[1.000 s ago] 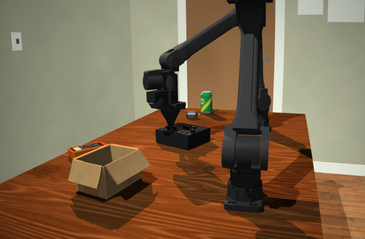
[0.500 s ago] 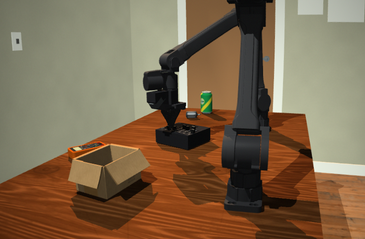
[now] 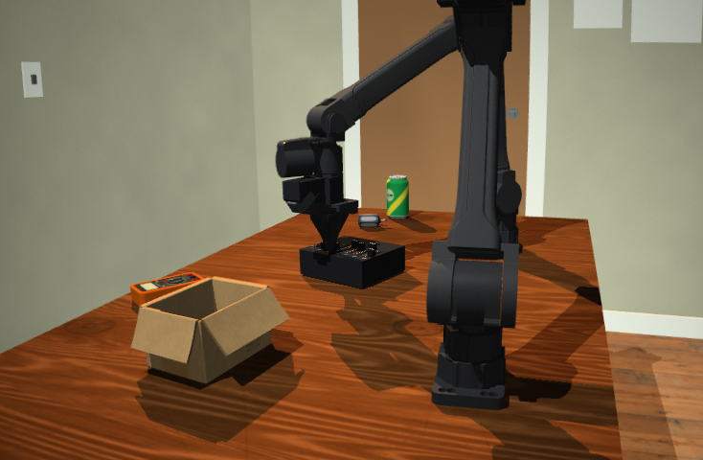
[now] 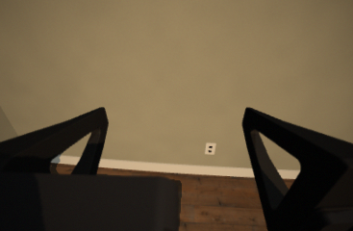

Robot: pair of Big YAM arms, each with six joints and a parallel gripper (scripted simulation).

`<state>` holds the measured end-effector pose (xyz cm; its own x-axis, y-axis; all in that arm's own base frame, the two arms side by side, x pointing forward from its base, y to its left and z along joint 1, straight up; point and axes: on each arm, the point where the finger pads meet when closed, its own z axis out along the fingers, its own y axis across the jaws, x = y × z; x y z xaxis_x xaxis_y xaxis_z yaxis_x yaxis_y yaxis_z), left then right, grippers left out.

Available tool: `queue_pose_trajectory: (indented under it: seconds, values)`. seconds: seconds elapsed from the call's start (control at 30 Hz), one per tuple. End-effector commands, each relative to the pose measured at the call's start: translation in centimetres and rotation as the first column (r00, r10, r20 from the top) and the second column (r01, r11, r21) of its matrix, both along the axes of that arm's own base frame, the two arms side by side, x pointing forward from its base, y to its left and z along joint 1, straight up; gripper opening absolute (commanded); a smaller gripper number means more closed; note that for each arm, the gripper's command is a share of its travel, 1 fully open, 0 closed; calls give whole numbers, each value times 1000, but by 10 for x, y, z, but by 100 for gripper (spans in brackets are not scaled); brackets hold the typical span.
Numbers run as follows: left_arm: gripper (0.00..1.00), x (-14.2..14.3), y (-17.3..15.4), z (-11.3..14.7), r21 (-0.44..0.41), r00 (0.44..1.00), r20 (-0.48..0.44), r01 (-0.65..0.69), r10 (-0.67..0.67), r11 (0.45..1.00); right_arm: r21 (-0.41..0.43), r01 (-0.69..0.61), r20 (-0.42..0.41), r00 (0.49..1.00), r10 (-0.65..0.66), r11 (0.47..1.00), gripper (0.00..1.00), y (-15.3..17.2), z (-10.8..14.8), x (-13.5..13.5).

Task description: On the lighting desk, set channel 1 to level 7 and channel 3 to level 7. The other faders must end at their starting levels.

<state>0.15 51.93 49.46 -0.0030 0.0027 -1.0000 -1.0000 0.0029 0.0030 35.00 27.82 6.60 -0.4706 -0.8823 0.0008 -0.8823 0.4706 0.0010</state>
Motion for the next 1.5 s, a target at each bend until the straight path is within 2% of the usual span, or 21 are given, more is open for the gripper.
queue_pose_trajectory:
  seconds: [0.0, 0.83, 1.47]
  values:
    - [100, -4, -1, 4, 17, 1000, 14, -10, 10, 1000, 15, 2, 21, 1000, -2, 1000, 0, 2, 4, 11]
    - [100, -4, -1, 4, 17, 1000, 14, -10, 10, 1000, 8, 2, 13, 1000, -2, 1000, 0, -3, 2, 6]
    - [100, -4, -1, 4, 17, 1000, 14, -10, 10, 1000, 16, 2, 22, 1000, -2, 1000, 0, -9, 10, 3]
